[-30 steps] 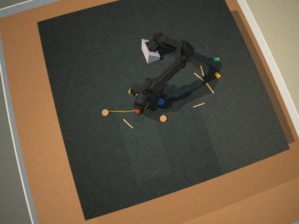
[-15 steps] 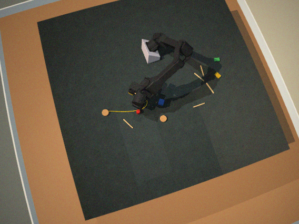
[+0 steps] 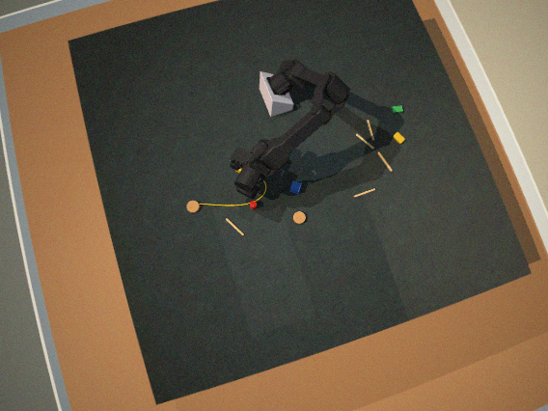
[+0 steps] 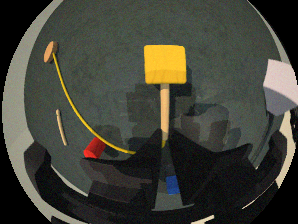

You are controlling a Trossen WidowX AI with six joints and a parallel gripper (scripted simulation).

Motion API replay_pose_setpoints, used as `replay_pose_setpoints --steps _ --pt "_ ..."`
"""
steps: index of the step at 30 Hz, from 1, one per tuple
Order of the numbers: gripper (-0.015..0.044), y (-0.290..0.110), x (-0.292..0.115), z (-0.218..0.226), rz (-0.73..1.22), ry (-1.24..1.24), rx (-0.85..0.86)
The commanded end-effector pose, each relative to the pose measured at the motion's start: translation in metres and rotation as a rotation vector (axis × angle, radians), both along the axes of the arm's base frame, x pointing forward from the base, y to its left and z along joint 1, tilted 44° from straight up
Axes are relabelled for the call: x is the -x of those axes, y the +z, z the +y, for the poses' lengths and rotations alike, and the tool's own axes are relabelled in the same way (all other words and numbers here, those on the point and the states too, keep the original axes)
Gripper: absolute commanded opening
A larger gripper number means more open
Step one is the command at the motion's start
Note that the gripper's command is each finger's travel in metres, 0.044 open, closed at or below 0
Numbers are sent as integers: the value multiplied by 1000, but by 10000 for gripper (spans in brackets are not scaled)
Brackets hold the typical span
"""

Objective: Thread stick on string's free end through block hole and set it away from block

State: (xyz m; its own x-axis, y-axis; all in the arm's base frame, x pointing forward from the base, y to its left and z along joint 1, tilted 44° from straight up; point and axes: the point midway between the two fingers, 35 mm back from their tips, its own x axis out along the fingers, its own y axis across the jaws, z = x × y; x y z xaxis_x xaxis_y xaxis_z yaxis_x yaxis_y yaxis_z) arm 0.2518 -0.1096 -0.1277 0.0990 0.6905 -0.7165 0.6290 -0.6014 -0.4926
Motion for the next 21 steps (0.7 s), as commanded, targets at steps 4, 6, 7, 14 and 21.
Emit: replay_pose_setpoints --steps 4,6,7,14,21 --pt "0 -7 10 -3 4 5 0" --pt "0 -8 12 -4 4 5 1" --pt "0 -8 13 -4 4 5 1" --pt "0 -12 20 -8 4 5 1" --pt "0 -17 26 -12 4 5 1"
